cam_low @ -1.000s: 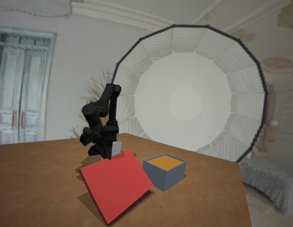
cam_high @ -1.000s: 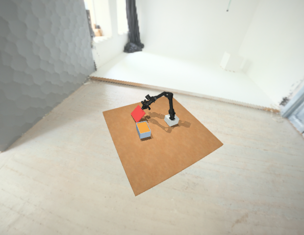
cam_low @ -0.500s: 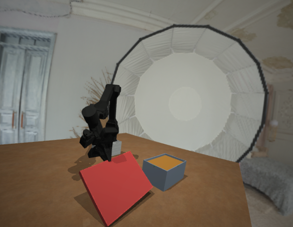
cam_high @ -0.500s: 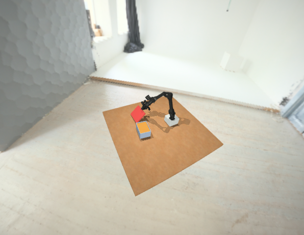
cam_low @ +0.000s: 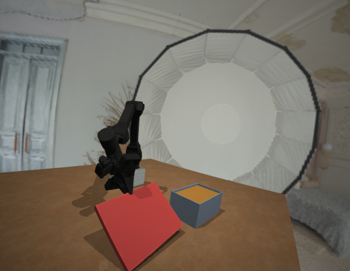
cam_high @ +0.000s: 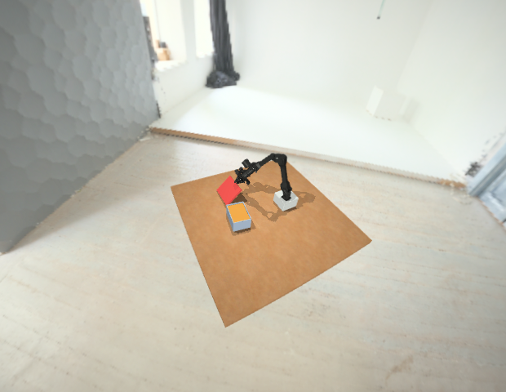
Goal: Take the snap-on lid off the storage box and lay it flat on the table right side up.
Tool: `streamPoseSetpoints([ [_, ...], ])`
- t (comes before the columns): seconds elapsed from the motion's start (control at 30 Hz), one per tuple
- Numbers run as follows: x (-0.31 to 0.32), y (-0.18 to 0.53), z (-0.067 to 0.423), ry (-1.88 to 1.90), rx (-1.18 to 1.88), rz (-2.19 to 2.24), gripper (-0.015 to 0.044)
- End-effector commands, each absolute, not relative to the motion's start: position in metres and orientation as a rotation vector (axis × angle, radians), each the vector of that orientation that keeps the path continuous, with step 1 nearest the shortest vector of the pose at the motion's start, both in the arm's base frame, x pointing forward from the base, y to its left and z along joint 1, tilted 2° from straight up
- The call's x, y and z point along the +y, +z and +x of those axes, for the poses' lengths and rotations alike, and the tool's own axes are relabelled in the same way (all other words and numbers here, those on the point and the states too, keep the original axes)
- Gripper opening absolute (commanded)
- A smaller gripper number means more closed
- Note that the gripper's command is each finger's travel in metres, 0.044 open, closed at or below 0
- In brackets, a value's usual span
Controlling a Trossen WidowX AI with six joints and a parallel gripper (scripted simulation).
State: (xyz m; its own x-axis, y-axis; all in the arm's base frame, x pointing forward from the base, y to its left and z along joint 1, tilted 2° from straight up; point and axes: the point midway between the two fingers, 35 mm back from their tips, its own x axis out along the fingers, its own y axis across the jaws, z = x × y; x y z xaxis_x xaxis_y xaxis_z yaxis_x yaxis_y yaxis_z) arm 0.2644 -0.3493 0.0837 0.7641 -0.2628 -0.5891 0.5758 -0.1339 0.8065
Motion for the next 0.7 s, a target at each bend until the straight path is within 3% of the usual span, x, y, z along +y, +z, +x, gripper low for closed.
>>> streamPoseSetpoints([
  [0.0, -0.348, 0.074, 0.264, -0.743, 0.273, 1.554, 0.0],
  [0.67, -0.349, 0.058, 0.264, -0.743, 0.274, 1.554, 0.0],
])
